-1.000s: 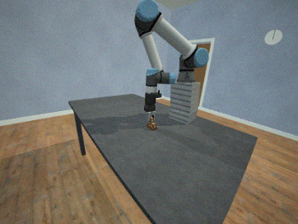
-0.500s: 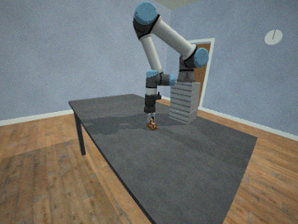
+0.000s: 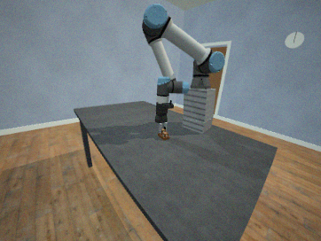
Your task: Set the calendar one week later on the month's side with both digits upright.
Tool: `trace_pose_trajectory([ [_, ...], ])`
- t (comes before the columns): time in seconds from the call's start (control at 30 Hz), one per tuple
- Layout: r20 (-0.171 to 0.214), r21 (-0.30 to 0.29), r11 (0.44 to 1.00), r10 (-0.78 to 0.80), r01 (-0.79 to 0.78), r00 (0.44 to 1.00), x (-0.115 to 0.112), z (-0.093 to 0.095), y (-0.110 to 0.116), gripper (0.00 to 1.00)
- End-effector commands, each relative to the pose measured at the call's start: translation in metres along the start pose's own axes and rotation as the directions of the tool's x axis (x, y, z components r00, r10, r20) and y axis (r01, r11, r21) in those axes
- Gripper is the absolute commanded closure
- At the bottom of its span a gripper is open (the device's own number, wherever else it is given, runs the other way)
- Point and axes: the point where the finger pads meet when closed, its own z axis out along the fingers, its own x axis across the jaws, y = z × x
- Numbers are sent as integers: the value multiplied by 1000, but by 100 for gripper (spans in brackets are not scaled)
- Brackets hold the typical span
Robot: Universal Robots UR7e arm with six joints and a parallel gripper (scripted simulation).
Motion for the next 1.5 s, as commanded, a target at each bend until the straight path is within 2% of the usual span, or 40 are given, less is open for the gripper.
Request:
trace_pose_trajectory([
  [0.0, -1, 0, 1000, 0, 0, 1000, 0, 0, 0, 43],
  [1.47, -1, 0, 1000, 0, 0, 1000, 0, 6, 0, 43],
])
